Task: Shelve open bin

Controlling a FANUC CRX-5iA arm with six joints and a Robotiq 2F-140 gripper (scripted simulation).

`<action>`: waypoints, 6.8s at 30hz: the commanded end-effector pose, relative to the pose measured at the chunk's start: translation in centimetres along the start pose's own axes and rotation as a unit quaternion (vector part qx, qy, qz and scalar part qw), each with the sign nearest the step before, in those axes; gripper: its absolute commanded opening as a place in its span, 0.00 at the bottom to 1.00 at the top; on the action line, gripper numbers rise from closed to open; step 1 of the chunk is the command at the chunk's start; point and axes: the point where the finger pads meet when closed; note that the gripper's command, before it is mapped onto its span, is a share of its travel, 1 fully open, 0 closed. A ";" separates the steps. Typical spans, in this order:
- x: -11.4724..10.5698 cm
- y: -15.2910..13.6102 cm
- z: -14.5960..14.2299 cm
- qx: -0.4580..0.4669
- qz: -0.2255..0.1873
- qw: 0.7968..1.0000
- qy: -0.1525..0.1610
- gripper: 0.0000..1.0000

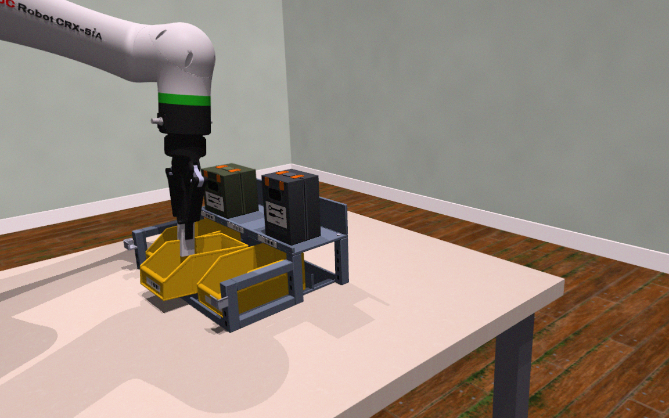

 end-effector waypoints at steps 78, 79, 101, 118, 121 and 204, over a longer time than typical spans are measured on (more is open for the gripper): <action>0.2 -0.1 0.0 0.000 0.015 1.000 0.003 0.06; 0.2 -0.1 0.0 0.000 0.015 1.000 0.003 0.06; 0.2 -0.1 0.0 0.000 0.015 1.000 0.003 0.06; 0.2 -0.1 0.0 0.000 0.015 1.000 0.003 0.06; 0.2 -0.1 0.0 0.000 0.015 1.000 0.003 0.06; -7.0 -0.9 0.2 0.000 0.015 1.000 0.003 0.06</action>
Point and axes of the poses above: the point where the finger pads meet when closed, its own x axis out along the fingers, its own z axis across the jaws, y = z × x, and after that the axes turned 11 degrees about x, right-handed
